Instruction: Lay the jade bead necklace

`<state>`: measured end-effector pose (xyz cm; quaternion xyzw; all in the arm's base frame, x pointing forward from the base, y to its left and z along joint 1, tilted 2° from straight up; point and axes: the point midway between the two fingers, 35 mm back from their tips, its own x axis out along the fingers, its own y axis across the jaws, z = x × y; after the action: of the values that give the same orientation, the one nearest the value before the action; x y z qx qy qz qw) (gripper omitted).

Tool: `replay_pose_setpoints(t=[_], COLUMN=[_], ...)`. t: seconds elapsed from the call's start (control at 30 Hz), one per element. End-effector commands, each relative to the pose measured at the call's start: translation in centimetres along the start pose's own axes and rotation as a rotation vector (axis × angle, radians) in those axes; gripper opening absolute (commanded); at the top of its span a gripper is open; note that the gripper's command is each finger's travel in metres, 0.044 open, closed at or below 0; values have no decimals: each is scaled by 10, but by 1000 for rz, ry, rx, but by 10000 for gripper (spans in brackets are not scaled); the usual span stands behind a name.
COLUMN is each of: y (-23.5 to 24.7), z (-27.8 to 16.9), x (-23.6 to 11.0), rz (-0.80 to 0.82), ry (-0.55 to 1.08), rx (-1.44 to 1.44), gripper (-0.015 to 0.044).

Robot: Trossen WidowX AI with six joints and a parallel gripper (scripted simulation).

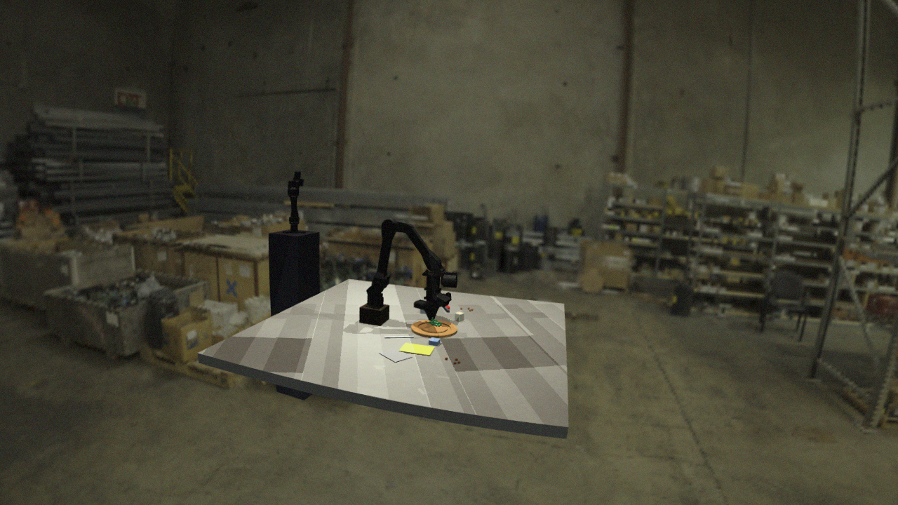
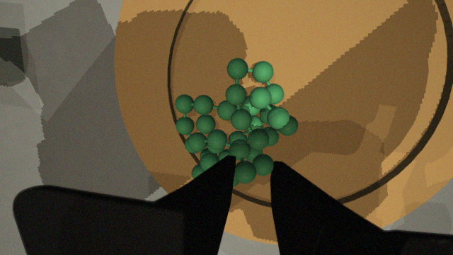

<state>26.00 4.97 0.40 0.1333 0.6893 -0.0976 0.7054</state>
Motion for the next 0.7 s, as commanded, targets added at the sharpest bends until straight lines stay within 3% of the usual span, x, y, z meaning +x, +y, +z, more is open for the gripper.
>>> replay_pose_setpoints(t=[0.0, 0.67], y=[-14, -22], z=[-4, -5], x=[2, 14], rz=[-5, -5], ry=[5, 5], rx=[0, 0], gripper=[0, 0])
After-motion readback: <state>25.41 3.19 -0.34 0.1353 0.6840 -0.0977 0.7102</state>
